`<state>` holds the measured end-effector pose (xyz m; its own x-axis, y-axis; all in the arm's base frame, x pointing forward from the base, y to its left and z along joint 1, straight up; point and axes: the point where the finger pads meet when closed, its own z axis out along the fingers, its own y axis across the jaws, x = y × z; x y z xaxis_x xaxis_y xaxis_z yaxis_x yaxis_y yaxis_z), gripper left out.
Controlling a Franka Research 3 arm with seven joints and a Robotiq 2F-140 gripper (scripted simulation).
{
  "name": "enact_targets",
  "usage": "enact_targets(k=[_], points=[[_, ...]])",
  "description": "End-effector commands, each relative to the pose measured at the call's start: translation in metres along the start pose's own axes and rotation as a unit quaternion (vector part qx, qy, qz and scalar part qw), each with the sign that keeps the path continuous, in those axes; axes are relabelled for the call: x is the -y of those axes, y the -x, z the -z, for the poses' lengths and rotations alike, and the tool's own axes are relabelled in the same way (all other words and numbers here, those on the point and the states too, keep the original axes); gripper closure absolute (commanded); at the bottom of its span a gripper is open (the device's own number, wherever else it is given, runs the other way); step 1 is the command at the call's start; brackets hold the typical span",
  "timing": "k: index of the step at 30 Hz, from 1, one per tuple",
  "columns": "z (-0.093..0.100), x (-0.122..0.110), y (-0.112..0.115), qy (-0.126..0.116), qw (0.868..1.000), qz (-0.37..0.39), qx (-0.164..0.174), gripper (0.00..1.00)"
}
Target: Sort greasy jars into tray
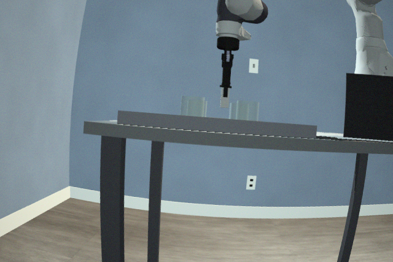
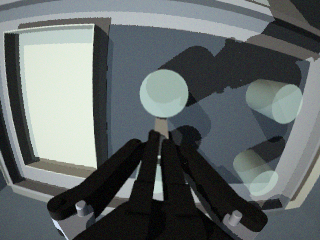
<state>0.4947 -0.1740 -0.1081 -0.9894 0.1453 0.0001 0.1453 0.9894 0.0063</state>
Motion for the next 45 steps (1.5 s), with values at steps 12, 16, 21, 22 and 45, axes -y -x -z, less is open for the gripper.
enact_targets(k=[12,16,21,22,45], points=[[0.0006,-0.0001,-0.001,0.0,1.0,0.001,0.002,1.0],[0.0006,-0.0001,-0.0016,0.0,1.0,0.001,0.002,1.0],[0.0006,-0.0001,-0.002,0.0,1.0,0.001,0.002,1.0],[0.0006,-0.0001,-0.0021,0.0,1.0,0.001,0.002,1.0],[0.0006,-0.0001,-0.0049,0.0,1.0,0.001,0.002,1.0]])
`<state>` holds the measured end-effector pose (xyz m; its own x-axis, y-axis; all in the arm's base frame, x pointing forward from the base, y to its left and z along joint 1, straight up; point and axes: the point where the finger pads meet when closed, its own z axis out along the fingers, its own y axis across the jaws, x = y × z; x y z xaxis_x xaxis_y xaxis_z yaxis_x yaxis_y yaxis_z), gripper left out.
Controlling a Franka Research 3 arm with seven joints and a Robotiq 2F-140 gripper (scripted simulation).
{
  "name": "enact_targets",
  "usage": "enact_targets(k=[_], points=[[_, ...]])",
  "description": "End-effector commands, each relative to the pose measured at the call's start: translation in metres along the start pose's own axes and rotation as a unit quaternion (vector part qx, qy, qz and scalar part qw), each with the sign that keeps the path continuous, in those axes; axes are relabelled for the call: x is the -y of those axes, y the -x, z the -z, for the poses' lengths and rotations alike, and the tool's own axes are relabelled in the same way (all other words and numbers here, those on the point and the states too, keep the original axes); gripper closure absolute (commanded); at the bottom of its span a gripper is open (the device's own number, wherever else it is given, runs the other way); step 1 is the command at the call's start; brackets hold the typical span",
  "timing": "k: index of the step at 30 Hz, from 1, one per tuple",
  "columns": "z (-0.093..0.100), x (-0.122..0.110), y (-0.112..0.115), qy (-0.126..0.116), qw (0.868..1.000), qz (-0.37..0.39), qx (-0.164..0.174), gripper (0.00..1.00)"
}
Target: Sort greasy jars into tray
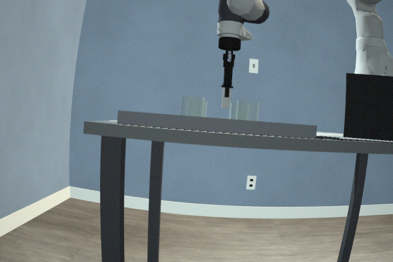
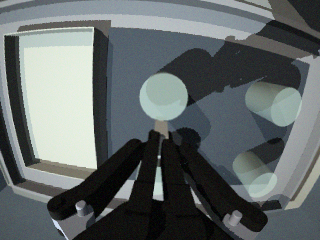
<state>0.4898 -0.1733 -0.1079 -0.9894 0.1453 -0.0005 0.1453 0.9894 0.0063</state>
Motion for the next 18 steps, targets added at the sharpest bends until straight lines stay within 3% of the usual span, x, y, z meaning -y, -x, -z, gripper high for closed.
enact_targets(k=[1,18], points=[[0.0005,-0.0001,-0.0001,0.0,1.0,0.001,0.001,1.0],[0.0018,-0.0001,-0.0021,0.0,1.0,0.001,0.001,1.0]])
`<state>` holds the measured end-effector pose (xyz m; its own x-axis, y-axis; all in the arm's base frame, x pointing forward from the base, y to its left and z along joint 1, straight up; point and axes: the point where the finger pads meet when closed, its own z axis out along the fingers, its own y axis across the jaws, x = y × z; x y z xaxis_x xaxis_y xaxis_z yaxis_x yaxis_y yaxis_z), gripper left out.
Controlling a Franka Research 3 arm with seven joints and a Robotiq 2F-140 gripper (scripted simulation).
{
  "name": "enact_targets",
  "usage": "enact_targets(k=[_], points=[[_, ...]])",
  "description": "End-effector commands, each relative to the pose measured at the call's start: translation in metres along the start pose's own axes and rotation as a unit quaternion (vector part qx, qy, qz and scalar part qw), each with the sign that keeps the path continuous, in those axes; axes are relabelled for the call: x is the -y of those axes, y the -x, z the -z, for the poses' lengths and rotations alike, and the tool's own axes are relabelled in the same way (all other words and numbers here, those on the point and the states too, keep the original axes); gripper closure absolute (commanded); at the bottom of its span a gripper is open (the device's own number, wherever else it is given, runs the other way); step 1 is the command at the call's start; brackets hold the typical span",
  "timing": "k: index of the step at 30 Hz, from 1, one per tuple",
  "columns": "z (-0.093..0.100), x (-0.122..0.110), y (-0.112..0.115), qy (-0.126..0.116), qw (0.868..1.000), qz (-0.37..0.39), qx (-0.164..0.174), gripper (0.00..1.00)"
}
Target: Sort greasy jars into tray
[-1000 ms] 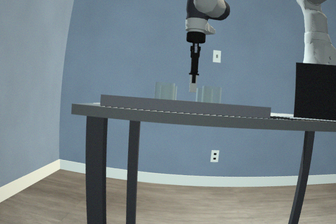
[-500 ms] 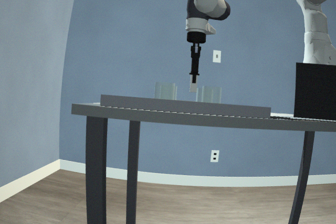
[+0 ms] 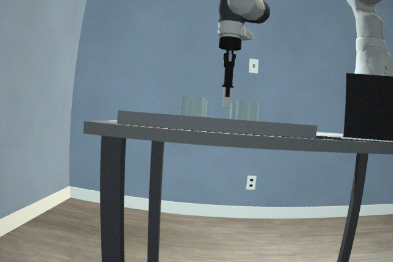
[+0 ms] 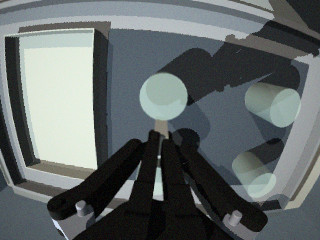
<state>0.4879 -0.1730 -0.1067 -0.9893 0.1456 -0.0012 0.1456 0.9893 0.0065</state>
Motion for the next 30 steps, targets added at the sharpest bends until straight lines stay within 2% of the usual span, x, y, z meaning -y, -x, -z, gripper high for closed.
enact_targets(k=[1,30], points=[[0.0007,0.0,-0.0003,0.0,1.0,0.001,0.001,1.0],[0.0034,0.0,-0.0036,0.0,1.0,0.001,0.001,1.0]])
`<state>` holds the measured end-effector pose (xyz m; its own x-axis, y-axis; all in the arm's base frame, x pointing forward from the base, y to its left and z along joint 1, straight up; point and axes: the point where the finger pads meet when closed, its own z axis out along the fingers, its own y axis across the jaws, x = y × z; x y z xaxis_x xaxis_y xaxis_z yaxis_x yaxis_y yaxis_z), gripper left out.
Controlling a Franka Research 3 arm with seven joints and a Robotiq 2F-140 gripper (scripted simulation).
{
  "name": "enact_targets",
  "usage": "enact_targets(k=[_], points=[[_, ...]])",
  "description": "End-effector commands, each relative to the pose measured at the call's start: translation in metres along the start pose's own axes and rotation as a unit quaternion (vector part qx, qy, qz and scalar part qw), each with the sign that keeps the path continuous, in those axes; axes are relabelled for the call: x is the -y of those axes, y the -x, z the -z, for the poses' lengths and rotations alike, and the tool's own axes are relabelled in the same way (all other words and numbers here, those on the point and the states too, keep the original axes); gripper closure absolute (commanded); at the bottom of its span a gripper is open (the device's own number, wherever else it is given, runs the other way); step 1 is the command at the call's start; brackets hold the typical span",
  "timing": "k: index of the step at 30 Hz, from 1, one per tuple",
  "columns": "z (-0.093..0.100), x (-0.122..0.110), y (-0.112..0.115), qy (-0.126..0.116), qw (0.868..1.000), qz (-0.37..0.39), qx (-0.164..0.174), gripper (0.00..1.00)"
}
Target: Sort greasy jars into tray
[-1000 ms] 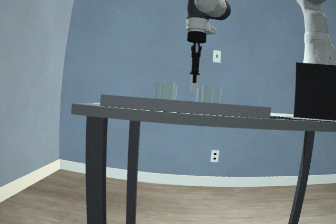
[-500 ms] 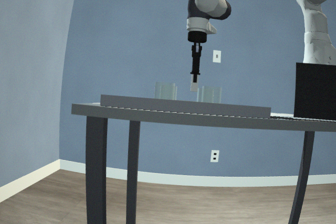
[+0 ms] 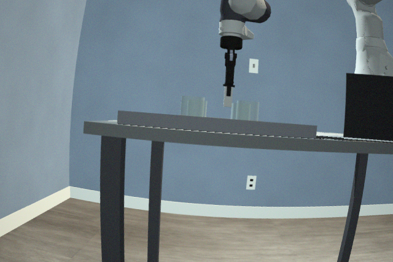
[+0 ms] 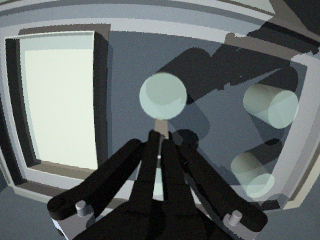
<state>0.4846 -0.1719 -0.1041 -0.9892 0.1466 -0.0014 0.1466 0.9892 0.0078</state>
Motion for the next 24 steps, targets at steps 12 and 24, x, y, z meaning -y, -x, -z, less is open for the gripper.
enact_targets(k=[12,24], points=[[0.0018,0.0006,-0.0015,-0.001,1.0,0.002,0.001,1.0],[0.0031,0.0006,-0.0031,-0.001,1.0,0.002,0.001,1.0]])
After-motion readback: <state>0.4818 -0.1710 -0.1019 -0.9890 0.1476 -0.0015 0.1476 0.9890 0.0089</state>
